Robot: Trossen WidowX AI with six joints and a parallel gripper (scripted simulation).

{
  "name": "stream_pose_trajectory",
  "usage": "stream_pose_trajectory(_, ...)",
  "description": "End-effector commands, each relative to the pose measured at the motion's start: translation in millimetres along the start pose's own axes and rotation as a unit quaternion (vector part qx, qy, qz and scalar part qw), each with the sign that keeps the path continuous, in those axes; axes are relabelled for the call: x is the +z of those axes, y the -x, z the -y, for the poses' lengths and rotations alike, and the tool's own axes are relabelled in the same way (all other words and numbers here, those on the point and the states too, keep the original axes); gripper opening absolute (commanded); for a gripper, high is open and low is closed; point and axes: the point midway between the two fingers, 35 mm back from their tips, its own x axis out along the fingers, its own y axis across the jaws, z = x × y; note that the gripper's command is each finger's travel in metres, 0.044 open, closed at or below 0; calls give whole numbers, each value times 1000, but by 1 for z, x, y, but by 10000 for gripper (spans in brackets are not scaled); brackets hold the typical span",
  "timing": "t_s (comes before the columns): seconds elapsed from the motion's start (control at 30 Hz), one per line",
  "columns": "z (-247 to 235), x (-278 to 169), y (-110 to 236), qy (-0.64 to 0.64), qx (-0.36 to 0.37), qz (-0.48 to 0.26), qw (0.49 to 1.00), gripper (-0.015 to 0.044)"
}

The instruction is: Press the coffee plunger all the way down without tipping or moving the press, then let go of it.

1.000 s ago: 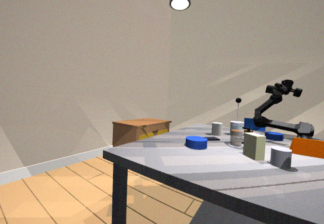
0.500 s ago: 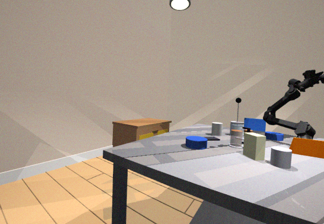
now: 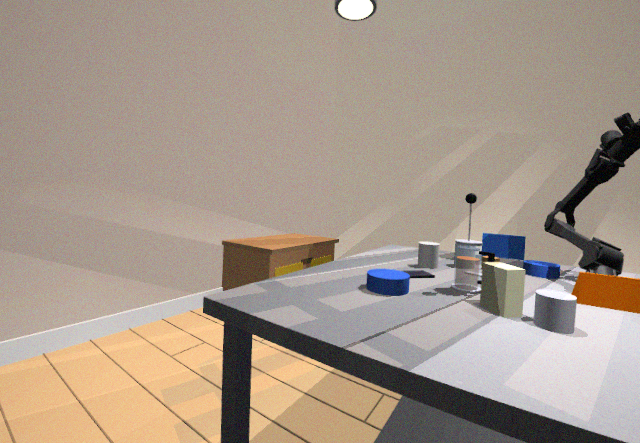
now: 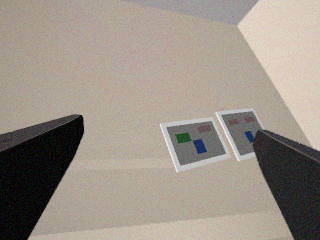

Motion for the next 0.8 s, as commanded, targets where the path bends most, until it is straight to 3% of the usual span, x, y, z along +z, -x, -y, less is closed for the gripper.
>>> stream_pose_trajectory(0.0,56,26,-21,51,-114,51,991,440)
stream_pose_trajectory(0.2,129,65,-28,107,-254,99,956,440)
stream_pose_trajectory(0.4,204,105,-11,154,-400,127,895,440)
stream_pose_trajectory(0.57,273,142,24,197,-547,124,804,440)
stream_pose_trajectory(0.77,343,178,89,224,-708,85,664,440)
